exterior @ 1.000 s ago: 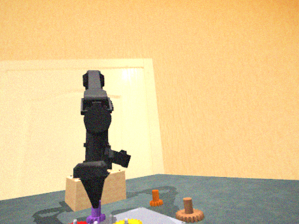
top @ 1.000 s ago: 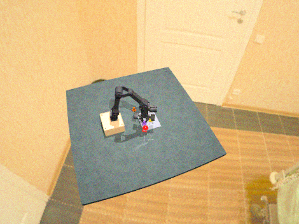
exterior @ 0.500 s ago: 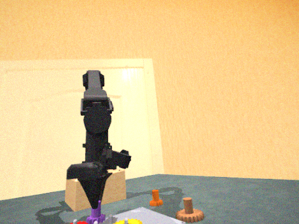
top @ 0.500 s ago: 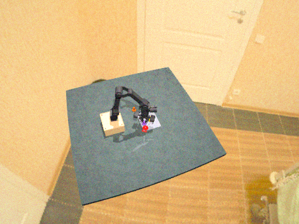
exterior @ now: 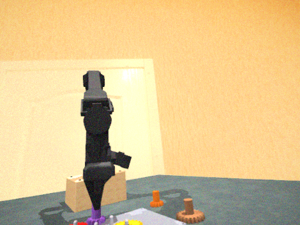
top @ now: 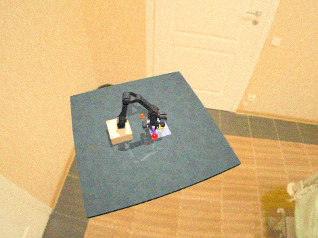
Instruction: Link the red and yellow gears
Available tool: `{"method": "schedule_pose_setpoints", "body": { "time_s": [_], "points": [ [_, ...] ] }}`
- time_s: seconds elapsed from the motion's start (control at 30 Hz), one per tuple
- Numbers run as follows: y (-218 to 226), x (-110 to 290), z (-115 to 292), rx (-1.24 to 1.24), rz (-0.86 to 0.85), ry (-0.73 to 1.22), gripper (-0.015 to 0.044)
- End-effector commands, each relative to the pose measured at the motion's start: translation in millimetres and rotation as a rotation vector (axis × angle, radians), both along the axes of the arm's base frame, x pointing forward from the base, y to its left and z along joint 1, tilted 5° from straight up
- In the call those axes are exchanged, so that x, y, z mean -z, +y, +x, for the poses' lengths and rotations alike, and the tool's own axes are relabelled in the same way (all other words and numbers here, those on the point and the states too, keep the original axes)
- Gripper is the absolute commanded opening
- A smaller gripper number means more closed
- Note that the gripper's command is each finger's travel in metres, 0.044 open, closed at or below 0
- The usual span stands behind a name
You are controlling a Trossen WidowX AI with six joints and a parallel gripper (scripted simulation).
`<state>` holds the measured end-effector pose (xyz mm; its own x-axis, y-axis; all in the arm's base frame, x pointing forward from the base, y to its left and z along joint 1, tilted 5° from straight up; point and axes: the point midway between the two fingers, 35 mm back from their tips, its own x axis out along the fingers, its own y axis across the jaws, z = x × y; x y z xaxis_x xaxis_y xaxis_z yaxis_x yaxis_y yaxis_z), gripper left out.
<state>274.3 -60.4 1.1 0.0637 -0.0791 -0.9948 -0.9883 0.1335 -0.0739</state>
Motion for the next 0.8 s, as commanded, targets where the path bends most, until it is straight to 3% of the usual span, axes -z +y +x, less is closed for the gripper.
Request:
{"method": "schedule_pose_setpoints", "body": {
  "time_s": [0.0,0.77],
  "points": [
    [-0.2,1.0,0.7,-0.070,-0.006,0.006,0.0000],
    [-0.6,2.3,1.0,0.420,0.026,-0.033,0.0000]
  ]
}}
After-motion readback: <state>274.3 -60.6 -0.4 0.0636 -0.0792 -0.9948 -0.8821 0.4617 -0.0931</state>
